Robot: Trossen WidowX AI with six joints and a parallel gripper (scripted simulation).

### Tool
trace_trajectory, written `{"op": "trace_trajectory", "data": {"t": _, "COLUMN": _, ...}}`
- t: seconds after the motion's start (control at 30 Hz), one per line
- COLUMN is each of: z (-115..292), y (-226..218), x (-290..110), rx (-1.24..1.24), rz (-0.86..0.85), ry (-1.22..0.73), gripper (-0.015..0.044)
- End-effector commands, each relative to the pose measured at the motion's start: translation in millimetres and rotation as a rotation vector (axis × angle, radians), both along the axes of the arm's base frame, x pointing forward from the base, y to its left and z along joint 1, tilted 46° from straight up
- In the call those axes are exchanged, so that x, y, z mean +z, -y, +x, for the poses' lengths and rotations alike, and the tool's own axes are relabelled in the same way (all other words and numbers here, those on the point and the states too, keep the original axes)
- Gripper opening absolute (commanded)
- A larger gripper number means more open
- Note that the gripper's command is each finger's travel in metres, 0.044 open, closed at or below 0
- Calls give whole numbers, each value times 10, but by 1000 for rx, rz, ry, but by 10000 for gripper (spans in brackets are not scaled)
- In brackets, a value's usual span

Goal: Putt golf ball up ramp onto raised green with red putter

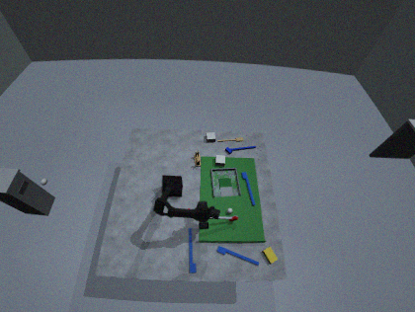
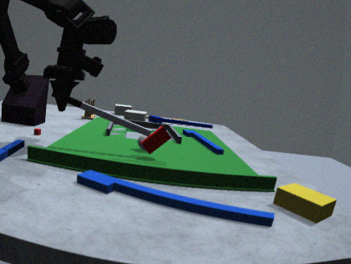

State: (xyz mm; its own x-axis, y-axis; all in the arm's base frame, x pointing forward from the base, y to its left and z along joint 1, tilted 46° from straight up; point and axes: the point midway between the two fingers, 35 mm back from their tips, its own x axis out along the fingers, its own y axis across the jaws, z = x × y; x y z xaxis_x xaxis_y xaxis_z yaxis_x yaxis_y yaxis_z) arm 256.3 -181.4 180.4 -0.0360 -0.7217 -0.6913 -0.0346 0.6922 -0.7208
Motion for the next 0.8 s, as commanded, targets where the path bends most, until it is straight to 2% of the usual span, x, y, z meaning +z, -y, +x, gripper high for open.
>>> {"op": "trace_trajectory", "data": {"t": 0.0, "z": 3, "y": 35, "x": -37, "rx": 7, "rz": 3, "ry": 6, "gripper": 0}}
{"op": "trace_trajectory", "data": {"t": 0.43, "z": -5, "y": 53, "x": -36, "rx": 0, "rz": 0, "ry": 0, "gripper": 0}}
{"op": "trace_trajectory", "data": {"t": 0.77, "z": 13, "y": 273, "x": 156, "rx": 7, "rz": 1, "ry": 7, "gripper": 0}}
